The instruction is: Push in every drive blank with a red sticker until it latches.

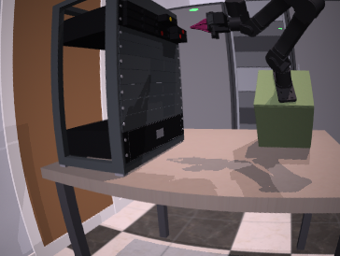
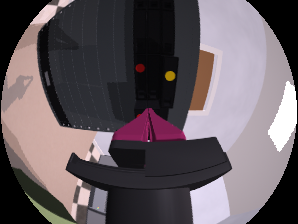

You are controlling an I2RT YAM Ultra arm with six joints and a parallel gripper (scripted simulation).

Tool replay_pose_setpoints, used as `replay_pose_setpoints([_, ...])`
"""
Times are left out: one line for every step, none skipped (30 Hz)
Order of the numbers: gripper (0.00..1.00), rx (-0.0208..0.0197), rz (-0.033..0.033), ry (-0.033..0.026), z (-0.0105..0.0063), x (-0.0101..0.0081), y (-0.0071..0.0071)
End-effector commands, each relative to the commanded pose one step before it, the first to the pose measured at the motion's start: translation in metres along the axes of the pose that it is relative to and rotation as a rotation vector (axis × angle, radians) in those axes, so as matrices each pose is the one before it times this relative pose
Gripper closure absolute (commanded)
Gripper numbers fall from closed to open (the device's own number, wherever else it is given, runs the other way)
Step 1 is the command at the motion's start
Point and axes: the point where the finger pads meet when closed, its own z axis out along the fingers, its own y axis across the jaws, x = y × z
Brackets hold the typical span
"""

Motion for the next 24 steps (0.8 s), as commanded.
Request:
replay_pose_setpoints([1.0,-0.00326,0.02004,0.01042,-0.00117,0.00779,0.00322])
replay_pose_setpoints([1.0,0.02298,-0.01869,-0.01745,0.00315,-0.00514,-0.0128])
replay_pose_setpoints([1.0,-0.02022,0.01692,0.01539,-0.00368,0.00883,0.01265])
replay_pose_setpoints([1.0,-0.00243,0.00236,0.00187,-0.00074,0.00365,0.00227])
replay_pose_setpoints([1.0,0.00013,0.00023,-0.00008,-0.0003,0.00309,0.00081])
replay_pose_setpoints([1.0,0.00014,0.00024,-0.00009,-0.00033,0.00332,0.00087])
replay_pose_setpoints([1.0,0.00015,0.00025,-0.00009,-0.00036,0.00351,0.00092])
replay_pose_setpoints([1.0,0.00016,0.00025,-0.0001,-0.00038,0.00365,0.00097])
replay_pose_setpoints([1.0,0.00016,0.00025,-0.0001,-0.00037,0.00375,0.00098])
replay_pose_setpoints([1.0,0.00016,0.00025,-0.0001,-0.00037,0.00382,0.001])
replay_pose_setpoints([1.0,0.00017,0.00025,-0.0001,-0.00038,0.00387,0.00101])
replay_pose_setpoints([1.0,0.00017,0.00025,-0.0001,-0.00038,0.0039,0.00102])
replay_pose_setpoints([1.0,0.00016,0.00024,-0.0001,-0.00038,0.0039,0.00101])
replay_pose_setpoints([1.0,0.00016,0.00023,-0.0001,-0.00038,0.00387,0.00101])
replay_pose_setpoints([1.0,0.00056,-0.00023,-0.00041,-0.00028,0.00375,0.00075])
replay_pose_setpoints([1.0,0.00428,-0.00457,-0.00333,0.00071,0.00297,-0.0016])
replay_pose_setpoints([1.0,0.0,0.0,0.0,0.0,0.0,0.0])
replay_pose_setpoints([1.0,0.0,0.0,0.0,0.0,0.0,0.0])
replay_pose_setpoints([1.0,0.00059,-0.00042,-0.00044,-0.00021,0.00366,0.00068])
replay_pose_setpoints([1.0,-0.00419,0.00531,0.00331,-0.00148,0.00437,0.00364])
replay_pose_setpoints([1.0,-0.00047,0.00092,0.00039,-0.00048,0.00359,0.00128])
replay_pose_setpoints([1.0,0.00013,0.00017,-0.00009,-0.00031,0.00336,0.00086])
replay_pose_setpoints([1.0,0.00575,-0.00703,-0.00453,0.00131,0.00246,-0.00271])
replay_pose_setpoints([1.0,0.00369,-0.00461,-0.00291,0.00076,0.00268,-0.00143])
